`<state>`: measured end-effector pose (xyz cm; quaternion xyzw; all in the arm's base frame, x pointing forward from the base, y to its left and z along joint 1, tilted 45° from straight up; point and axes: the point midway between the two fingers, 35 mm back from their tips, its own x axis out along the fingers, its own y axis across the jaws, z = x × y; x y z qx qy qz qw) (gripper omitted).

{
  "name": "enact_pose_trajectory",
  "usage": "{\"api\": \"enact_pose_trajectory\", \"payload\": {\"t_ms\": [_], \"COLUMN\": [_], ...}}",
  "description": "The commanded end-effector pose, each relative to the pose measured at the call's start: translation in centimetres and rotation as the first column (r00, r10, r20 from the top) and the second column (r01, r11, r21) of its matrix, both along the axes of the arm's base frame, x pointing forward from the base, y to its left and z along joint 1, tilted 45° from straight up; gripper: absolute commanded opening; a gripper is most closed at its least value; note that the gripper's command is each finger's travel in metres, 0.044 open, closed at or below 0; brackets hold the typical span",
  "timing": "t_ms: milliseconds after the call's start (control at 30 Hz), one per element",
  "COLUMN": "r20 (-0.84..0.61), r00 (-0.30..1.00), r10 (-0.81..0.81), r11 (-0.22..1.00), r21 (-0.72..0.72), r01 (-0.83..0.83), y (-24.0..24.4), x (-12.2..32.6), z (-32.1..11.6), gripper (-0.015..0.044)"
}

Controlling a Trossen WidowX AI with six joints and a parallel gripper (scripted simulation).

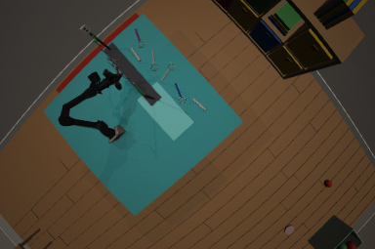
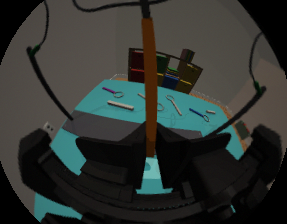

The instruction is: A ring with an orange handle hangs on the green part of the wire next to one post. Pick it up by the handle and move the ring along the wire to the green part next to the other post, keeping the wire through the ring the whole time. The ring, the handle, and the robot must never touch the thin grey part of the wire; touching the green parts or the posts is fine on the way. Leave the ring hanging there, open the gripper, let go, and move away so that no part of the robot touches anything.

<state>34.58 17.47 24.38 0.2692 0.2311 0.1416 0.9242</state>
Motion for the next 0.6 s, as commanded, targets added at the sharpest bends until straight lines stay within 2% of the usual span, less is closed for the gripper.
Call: {"api": "enact_pose_trajectory", "payload": {"t_ms": [0,567], "r20": [0.008,0.033], "r00": [1.000,0.999], "r10": [0.004,0.018], "r11": [0.999,0.906], "r21": [-0.046,-0.423], "r01": [-0.004,-0.002], "y": [-0.7,-6.6], "x": [0.0,0.4], "z": [-0.2,-2.2], "gripper": [-0.0150,-0.0150]}}
